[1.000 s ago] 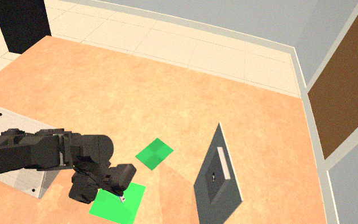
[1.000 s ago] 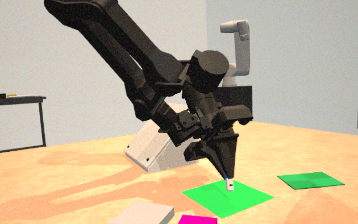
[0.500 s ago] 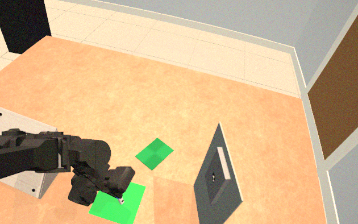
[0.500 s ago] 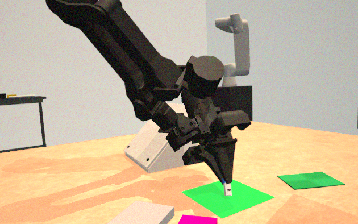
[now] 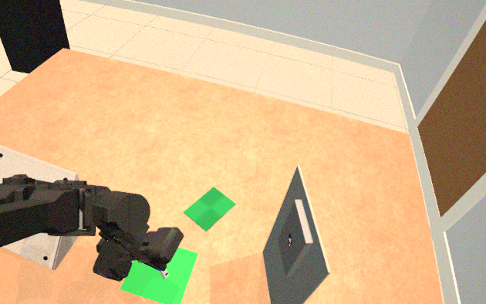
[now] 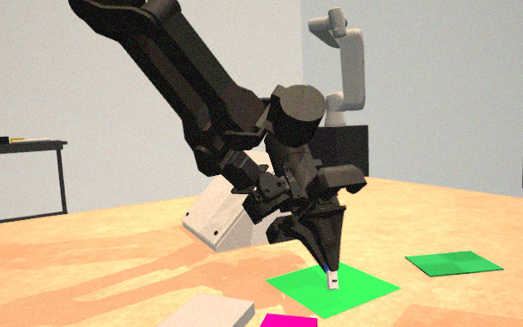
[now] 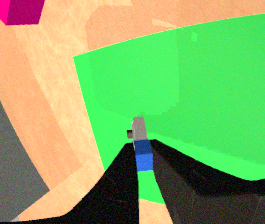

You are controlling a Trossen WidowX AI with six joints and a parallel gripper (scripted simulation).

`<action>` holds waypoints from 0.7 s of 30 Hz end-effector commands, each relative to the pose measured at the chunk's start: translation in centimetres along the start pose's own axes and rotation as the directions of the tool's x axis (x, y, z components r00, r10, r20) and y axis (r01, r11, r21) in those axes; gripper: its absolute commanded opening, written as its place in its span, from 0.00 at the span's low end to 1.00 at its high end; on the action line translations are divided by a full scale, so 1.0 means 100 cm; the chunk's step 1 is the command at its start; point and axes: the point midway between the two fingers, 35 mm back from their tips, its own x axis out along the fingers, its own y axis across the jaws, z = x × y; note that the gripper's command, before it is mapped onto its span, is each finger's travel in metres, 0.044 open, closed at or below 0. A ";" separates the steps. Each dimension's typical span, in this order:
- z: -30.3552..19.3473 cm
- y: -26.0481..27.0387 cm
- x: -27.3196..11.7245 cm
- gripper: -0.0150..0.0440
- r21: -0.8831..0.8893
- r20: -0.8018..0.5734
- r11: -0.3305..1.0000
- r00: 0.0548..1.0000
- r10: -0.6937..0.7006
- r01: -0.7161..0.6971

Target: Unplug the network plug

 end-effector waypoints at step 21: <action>-0.001 0.001 -0.004 0.52 0.001 -0.002 1.000 1.000 -0.002 0.002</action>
